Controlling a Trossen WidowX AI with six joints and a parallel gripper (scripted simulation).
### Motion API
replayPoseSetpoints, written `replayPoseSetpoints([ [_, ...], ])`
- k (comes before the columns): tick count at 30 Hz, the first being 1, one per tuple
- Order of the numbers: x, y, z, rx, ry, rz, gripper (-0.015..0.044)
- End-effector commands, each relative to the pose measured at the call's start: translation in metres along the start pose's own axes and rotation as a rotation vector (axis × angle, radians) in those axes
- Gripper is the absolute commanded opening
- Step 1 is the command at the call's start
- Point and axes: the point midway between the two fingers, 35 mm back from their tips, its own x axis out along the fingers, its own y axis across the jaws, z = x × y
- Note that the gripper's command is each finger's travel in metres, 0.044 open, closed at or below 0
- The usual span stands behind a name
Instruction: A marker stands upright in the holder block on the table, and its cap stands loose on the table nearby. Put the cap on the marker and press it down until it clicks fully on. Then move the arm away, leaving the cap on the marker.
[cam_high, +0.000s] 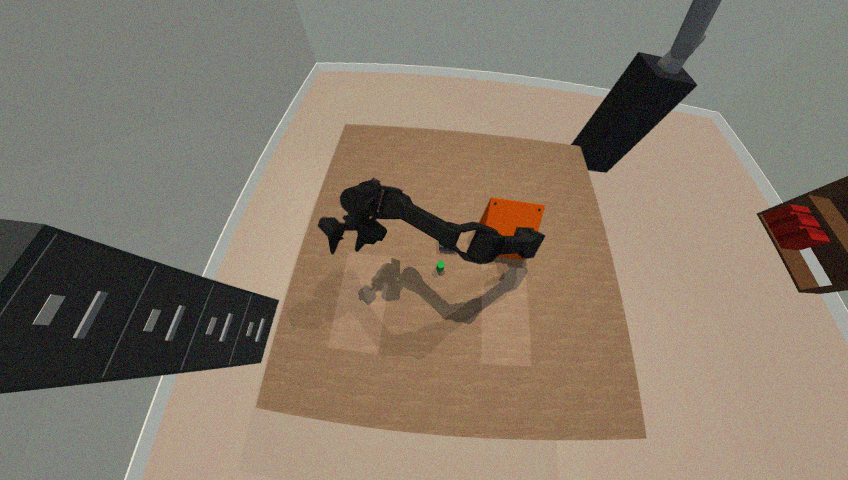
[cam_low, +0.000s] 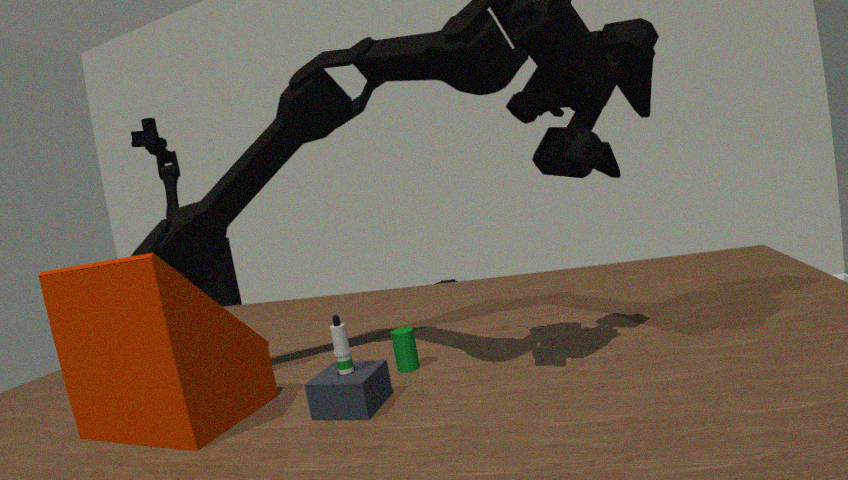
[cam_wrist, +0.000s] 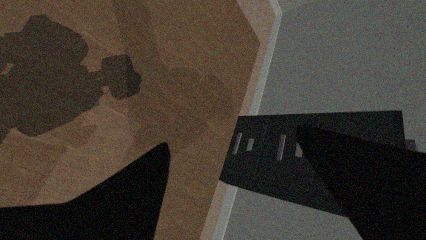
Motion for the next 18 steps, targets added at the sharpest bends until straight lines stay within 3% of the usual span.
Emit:
replayPoseSetpoints([
  [1,0.000,0.000,0.000,0.006,0.004,-0.001,0.0374],
  [6,0.004,0.013,0.006,0.166,0.110,-0.001,0.0243],
  [18,-0.005,0.099,0.053,0.542,0.399,0.193,0.0239],
])
